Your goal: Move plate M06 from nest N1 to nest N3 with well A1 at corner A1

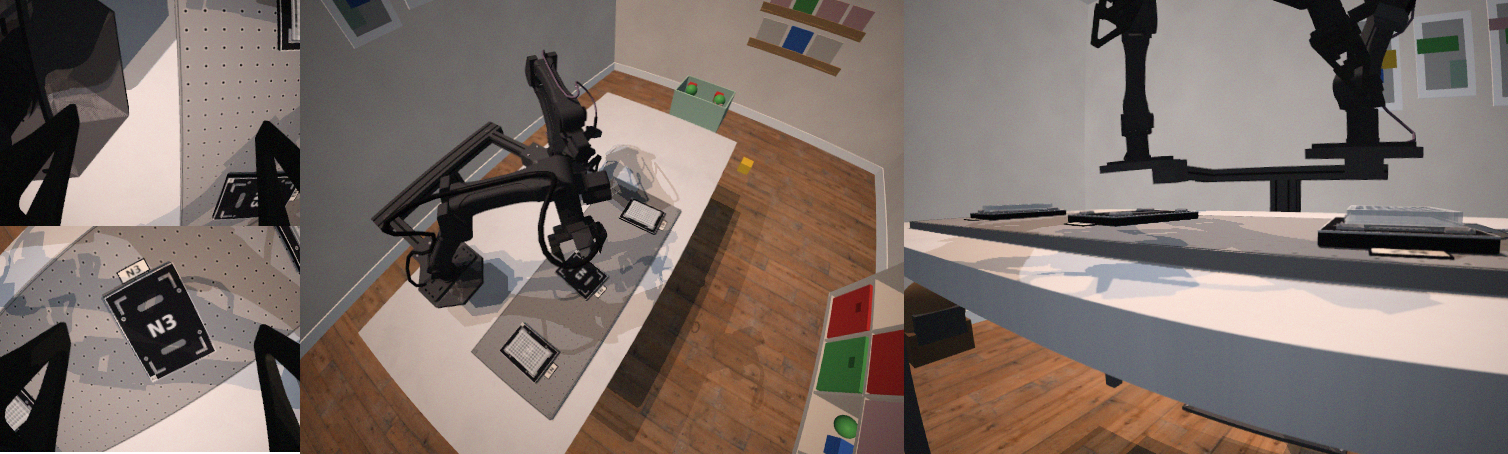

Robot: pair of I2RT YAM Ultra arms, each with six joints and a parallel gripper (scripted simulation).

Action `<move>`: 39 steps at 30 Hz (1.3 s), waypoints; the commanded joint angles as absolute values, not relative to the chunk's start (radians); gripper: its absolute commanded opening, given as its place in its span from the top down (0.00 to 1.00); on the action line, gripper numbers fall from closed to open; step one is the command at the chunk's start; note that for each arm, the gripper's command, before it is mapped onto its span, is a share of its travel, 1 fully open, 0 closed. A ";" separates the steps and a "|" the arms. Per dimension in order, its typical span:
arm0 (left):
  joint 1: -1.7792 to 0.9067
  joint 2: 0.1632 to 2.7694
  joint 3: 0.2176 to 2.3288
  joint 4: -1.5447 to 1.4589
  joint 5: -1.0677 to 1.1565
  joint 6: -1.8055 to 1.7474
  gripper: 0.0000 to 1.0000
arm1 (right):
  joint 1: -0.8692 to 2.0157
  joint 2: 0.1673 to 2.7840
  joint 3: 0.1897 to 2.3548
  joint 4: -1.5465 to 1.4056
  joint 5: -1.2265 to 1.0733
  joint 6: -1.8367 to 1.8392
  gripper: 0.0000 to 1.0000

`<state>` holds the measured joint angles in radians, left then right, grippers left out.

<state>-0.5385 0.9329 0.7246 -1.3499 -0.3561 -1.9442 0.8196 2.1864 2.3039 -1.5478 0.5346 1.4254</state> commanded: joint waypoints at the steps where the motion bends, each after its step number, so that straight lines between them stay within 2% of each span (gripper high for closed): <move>1: -0.539 0.927 0.736 -1.359 -0.370 -1.944 0.00 | 0.823 2.164 2.317 -1.550 0.548 1.425 0.00; 17: -0.539 0.927 0.736 -1.359 -0.370 -1.944 0.00 | 0.823 2.164 2.317 -1.550 0.548 1.425 0.00; 23: -0.540 0.950 0.714 -1.246 -0.430 -1.981 0.00 | 0.816 2.154 2.277 -1.487 0.551 1.442 0.00; 32: -0.530 1.124 0.641 -0.853 -0.710 -2.094 0.00 | 0.784 1.983 1.918 -1.246 0.599 1.518 0.00; 34: -0.530 1.124 0.641 -0.853 -0.710 -2.094 0.00 | 0.784 1.983 1.918 -1.246 0.599 1.518 0.00; 39: -0.485 1.293 0.639 -0.580 -0.836 -2.094 0.00 | 0.751 1.841 1.648 -1.038 0.644 1.565 0.00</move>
